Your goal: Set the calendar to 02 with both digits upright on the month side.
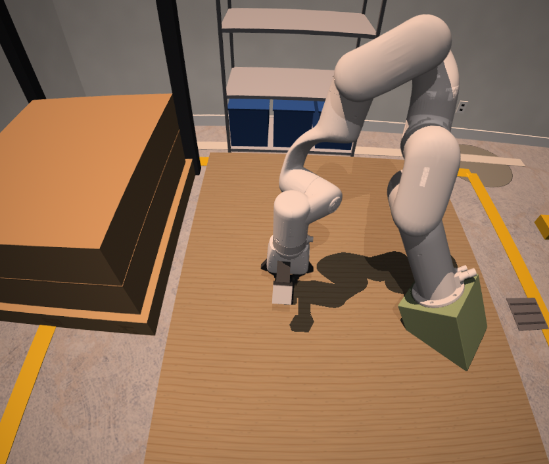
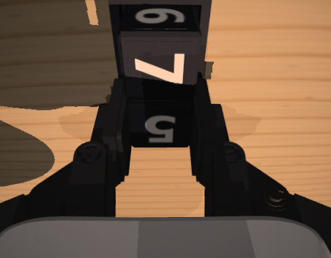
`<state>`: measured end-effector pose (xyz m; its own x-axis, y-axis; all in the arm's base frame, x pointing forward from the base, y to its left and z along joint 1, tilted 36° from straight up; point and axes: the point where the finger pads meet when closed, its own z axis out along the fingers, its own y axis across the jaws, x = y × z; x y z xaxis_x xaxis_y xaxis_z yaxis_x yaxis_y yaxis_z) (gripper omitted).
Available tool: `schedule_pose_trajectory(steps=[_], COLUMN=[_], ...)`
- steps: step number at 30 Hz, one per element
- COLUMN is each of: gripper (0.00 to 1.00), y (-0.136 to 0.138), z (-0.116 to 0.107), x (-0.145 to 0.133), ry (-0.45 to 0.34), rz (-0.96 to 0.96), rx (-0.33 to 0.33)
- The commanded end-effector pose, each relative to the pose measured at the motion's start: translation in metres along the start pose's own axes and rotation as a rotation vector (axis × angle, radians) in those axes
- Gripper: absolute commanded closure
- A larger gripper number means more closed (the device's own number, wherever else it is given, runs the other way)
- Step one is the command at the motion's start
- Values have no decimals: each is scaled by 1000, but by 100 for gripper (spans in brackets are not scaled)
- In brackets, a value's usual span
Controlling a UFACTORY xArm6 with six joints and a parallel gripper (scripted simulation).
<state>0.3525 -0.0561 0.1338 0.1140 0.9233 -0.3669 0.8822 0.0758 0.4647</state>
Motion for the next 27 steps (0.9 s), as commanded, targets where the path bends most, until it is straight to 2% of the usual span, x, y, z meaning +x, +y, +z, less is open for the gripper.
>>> schedule_pose_trajectory(steps=[1,18,19,24,25,27], gripper=[73,73,69,65,61,61], y=[1,1,1,1,1,1], z=[0,0,0,0,0,0], x=[0,0,0,0,0,0], ry=[0,0,0,0,0,0], rz=[0,0,0,0,0,0], rx=[-2,-2,-2,-2,-2,-2])
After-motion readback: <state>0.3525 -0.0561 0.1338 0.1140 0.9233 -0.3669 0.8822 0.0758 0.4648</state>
